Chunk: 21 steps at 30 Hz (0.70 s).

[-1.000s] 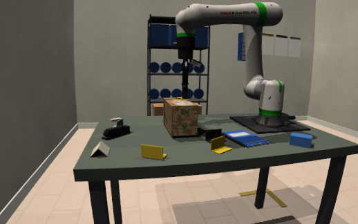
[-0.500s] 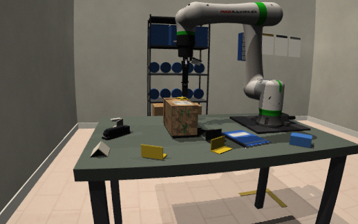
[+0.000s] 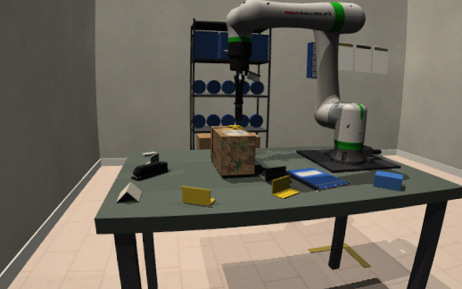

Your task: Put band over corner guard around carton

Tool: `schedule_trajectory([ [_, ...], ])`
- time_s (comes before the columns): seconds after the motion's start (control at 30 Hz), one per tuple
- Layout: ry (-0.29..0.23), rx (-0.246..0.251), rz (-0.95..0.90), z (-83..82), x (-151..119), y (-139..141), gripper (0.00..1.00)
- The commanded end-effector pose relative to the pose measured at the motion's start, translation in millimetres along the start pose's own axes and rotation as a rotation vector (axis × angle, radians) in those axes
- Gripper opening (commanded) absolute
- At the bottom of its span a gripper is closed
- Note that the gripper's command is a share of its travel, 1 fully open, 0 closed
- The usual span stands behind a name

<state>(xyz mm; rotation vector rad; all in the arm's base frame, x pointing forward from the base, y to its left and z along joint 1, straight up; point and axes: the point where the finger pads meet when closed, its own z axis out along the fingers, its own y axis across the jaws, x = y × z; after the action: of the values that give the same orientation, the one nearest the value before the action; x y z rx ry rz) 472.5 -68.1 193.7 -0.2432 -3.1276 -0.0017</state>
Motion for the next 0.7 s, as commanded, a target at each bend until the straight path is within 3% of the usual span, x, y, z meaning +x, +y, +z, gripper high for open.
schedule_trajectory([
  [0.0, -0.002, 0.0, 0.0, -3.4, -0.4, -0.1, 0.18],
  [0.67, -0.002, 0.0, 0.0, -8.1, -0.4, -0.1, 0.18],
])
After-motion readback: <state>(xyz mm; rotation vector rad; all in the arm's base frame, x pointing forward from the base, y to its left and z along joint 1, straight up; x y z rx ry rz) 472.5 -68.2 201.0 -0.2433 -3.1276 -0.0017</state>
